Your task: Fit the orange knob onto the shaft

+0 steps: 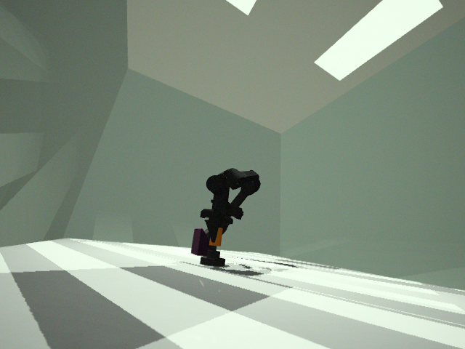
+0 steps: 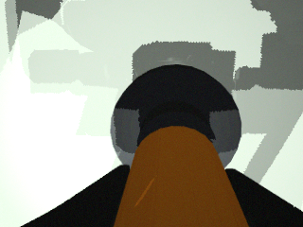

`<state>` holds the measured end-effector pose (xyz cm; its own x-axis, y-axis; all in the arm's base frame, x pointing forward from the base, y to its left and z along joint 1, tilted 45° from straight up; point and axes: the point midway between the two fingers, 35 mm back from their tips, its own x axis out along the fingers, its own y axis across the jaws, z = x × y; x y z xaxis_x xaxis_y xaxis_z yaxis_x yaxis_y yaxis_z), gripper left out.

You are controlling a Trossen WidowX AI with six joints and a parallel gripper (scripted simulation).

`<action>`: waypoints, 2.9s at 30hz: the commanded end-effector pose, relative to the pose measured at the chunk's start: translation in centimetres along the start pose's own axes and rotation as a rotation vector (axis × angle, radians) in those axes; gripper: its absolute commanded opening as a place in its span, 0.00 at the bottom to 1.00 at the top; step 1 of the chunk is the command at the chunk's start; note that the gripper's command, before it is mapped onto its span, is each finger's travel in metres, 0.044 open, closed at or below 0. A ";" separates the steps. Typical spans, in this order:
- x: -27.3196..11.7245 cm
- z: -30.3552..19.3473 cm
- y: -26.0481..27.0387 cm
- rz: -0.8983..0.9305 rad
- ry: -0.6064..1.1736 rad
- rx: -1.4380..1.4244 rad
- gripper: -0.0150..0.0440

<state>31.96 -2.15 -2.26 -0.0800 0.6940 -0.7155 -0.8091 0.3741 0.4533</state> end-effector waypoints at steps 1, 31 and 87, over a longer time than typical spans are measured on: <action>0.0 0.0 0.0 0.000 -0.002 0.001 0.25; 0.2 0.0 0.0 0.000 -0.002 -0.016 0.25; -0.5 -0.1 0.3 0.000 -0.002 -0.051 0.25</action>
<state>31.85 -2.23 -2.10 -0.0825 0.6958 -0.7134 -0.8357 0.3417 0.4299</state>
